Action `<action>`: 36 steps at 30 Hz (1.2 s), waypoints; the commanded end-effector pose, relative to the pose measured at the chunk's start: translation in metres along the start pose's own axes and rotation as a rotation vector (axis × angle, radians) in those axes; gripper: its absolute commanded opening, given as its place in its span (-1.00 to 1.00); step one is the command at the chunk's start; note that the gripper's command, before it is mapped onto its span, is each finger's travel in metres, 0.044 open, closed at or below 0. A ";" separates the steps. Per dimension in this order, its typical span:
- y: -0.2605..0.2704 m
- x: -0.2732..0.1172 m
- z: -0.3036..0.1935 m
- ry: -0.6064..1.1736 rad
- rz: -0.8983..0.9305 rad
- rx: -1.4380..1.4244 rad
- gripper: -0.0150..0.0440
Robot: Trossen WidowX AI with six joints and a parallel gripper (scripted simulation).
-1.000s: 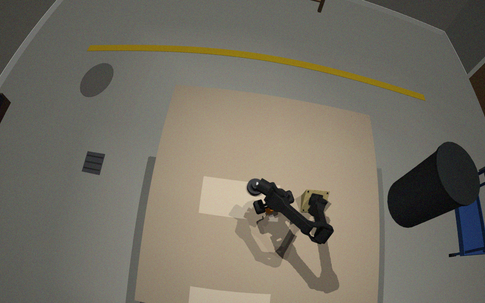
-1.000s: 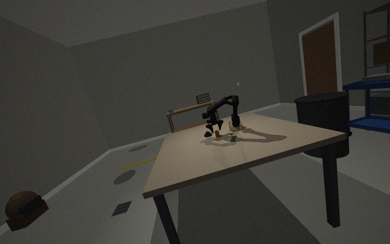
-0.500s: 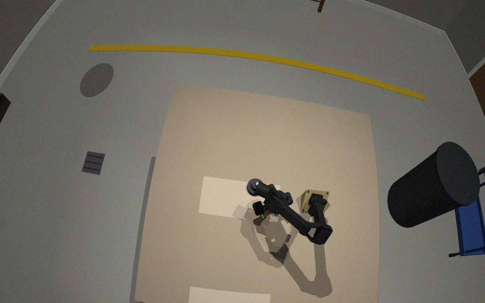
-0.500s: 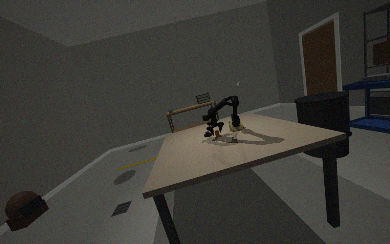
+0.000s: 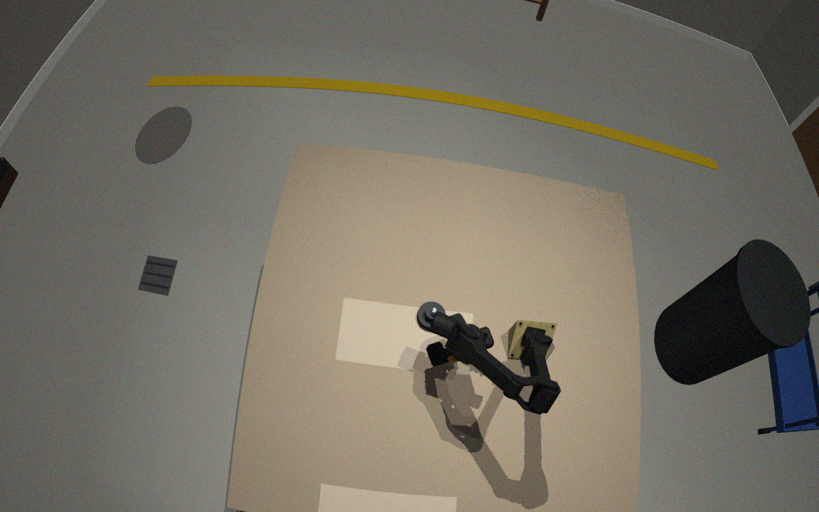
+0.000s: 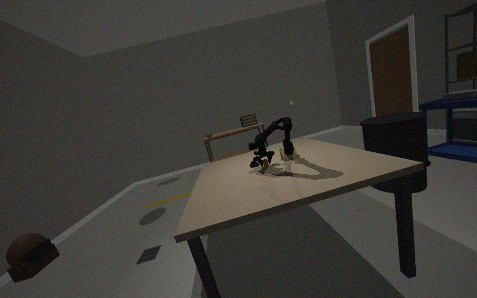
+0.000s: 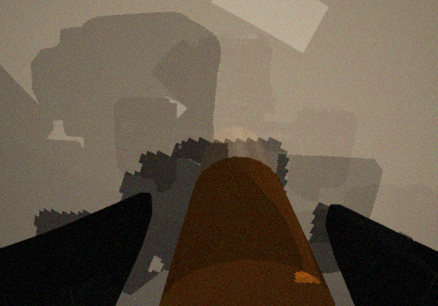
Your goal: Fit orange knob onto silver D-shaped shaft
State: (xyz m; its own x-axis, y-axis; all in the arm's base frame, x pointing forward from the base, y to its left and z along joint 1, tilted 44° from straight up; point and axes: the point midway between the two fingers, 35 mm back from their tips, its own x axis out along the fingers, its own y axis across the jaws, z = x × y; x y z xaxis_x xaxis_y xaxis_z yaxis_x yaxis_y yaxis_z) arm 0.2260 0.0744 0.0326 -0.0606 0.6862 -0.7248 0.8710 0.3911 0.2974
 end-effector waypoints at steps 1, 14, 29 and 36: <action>0.000 0.001 0.000 0.003 0.003 0.004 0.38; 0.002 -0.006 0.000 0.000 0.003 0.008 -0.45; 0.011 -0.087 -0.004 -0.008 0.006 0.055 -0.49; 0.008 -0.125 -0.015 -0.001 0.010 0.076 -0.49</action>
State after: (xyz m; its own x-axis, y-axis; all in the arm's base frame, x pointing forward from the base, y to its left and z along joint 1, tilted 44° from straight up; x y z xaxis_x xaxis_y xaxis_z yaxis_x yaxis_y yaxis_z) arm 0.2364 0.0127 0.1160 -0.0546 0.6890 -0.7227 0.9032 0.3427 0.2585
